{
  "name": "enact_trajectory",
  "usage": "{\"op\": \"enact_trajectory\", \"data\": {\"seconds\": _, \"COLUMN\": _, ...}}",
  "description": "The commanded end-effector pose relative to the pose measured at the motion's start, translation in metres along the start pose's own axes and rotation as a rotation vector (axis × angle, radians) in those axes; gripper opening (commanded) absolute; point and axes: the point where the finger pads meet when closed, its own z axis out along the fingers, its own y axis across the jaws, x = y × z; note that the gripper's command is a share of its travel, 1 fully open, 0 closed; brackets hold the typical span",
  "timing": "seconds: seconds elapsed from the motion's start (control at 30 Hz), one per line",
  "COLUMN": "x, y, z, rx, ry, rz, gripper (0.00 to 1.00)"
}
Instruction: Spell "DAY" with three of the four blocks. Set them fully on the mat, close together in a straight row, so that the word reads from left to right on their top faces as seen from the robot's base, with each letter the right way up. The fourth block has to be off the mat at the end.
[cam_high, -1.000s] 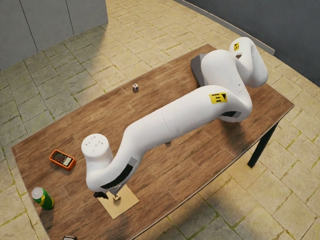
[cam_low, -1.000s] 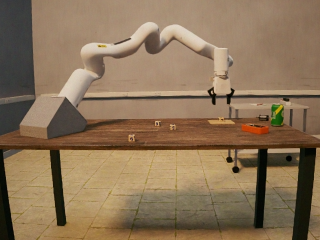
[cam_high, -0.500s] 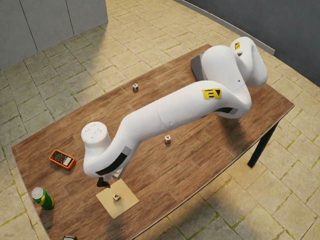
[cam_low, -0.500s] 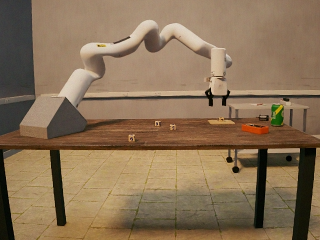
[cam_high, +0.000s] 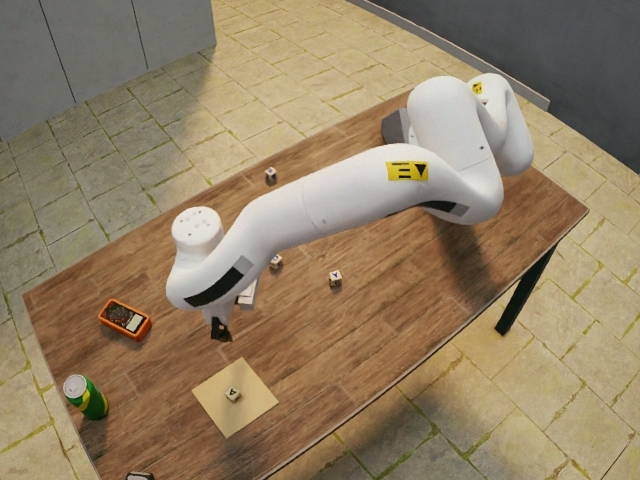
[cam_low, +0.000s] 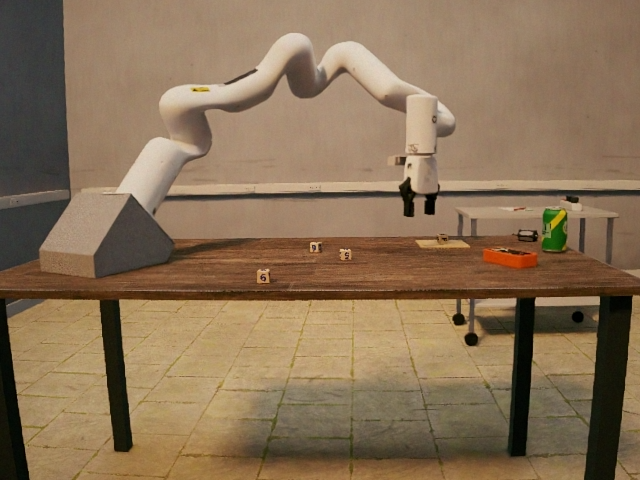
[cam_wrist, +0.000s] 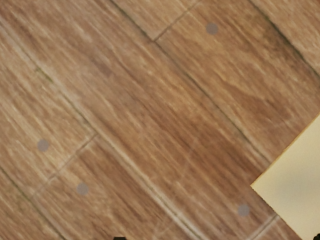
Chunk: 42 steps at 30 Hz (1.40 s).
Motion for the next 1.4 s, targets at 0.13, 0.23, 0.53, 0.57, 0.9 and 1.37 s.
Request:
{"op": "enact_trajectory", "data": {"seconds": 0.13, "x": 0.001, "y": -0.052, "z": 0.001, "rx": -0.027, "ry": -0.012, "rz": -0.212, "gripper": 1.00}}
{"op": "enact_trajectory", "data": {"seconds": 0.23, "x": 0.003, "y": -0.069, "z": 0.002, "rx": -0.027, "ry": -0.013, "rz": -0.276, "gripper": 1.00}}
{"op": "enact_trajectory", "data": {"seconds": 0.53, "x": 0.010, "y": -0.109, "z": 0.004, "rx": -0.026, "ry": -0.017, "rz": -0.426, "gripper": 1.00}}
{"op": "enact_trajectory", "data": {"seconds": 0.57, "x": 0.013, "y": -0.121, "z": 0.004, "rx": -0.025, "ry": -0.019, "rz": -0.471, "gripper": 1.00}}
{"op": "enact_trajectory", "data": {"seconds": 0.9, "x": 0.031, "y": -0.178, "z": 0.007, "rx": -0.020, "ry": -0.025, "rz": -0.690, "gripper": 1.00}}
{"op": "enact_trajectory", "data": {"seconds": 1.37, "x": 0.053, "y": -0.227, "z": 0.009, "rx": -0.013, "ry": -0.029, "rz": -0.887, "gripper": 1.00}}
